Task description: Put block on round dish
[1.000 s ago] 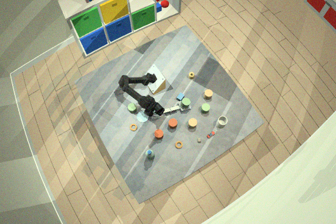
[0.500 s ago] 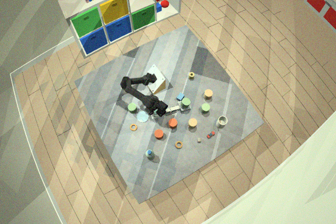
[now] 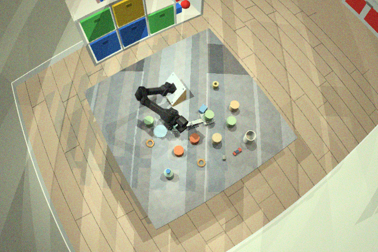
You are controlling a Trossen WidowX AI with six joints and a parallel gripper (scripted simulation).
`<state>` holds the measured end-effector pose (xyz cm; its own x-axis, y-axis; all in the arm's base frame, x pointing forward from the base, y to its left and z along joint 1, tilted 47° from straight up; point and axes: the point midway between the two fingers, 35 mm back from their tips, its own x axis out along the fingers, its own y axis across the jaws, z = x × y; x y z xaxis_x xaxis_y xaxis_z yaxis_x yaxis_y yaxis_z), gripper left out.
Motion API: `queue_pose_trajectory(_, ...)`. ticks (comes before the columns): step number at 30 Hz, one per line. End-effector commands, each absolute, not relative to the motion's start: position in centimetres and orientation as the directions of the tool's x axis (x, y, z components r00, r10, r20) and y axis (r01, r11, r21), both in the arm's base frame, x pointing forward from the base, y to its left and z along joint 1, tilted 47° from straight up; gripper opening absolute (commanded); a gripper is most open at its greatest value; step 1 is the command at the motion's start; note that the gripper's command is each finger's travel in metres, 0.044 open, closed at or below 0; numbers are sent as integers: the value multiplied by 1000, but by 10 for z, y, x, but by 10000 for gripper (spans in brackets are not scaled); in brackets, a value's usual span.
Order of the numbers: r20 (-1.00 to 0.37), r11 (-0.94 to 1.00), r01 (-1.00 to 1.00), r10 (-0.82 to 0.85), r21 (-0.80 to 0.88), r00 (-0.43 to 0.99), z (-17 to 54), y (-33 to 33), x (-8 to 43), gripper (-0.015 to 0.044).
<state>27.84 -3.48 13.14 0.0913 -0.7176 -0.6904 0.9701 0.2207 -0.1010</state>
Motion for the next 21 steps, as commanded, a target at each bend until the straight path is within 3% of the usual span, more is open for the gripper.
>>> queue_pose_trajectory(1,-688,224,969,-720,-103,93,127,-40,279,260)
queue_pose_trajectory(15,-686,224,969,-721,-103,94,114,-55,280,260)
queue_pose_trajectory(21,-686,224,969,-721,-103,94,114,-55,280,122)
